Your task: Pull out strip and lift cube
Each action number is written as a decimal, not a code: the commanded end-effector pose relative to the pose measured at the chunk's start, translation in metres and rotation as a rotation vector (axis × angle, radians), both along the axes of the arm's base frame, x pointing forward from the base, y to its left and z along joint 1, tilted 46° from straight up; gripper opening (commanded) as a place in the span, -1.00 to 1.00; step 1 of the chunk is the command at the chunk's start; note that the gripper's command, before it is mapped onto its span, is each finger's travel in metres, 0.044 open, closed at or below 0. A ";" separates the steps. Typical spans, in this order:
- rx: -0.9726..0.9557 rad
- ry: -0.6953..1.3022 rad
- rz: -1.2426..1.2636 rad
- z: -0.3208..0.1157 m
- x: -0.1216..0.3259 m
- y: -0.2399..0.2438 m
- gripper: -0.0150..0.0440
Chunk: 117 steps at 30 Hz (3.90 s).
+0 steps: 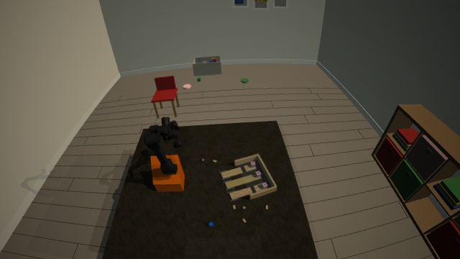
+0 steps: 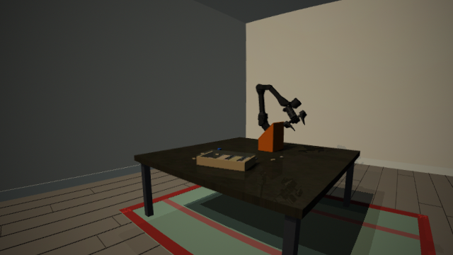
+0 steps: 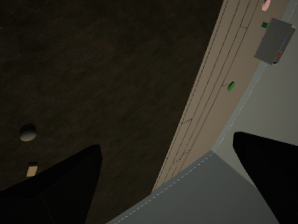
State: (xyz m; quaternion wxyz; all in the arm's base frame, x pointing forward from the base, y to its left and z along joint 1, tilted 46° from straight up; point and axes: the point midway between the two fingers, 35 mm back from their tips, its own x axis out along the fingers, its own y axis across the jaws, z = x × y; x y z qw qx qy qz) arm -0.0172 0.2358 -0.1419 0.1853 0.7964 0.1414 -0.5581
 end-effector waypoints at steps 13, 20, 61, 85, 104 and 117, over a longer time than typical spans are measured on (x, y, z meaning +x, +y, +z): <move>0.713 -0.122 -1.039 0.066 0.157 0.022 0.86; 1.213 -0.256 -1.627 0.119 0.250 -0.029 0.86; 1.497 -0.781 -2.447 0.147 0.371 -0.163 -0.11; 0.759 -1.112 -2.729 0.128 0.400 -0.227 -0.49; 0.758 -1.111 -2.730 0.106 0.406 -0.250 -0.49; 0.758 -1.113 -2.728 0.092 0.408 -0.266 -0.49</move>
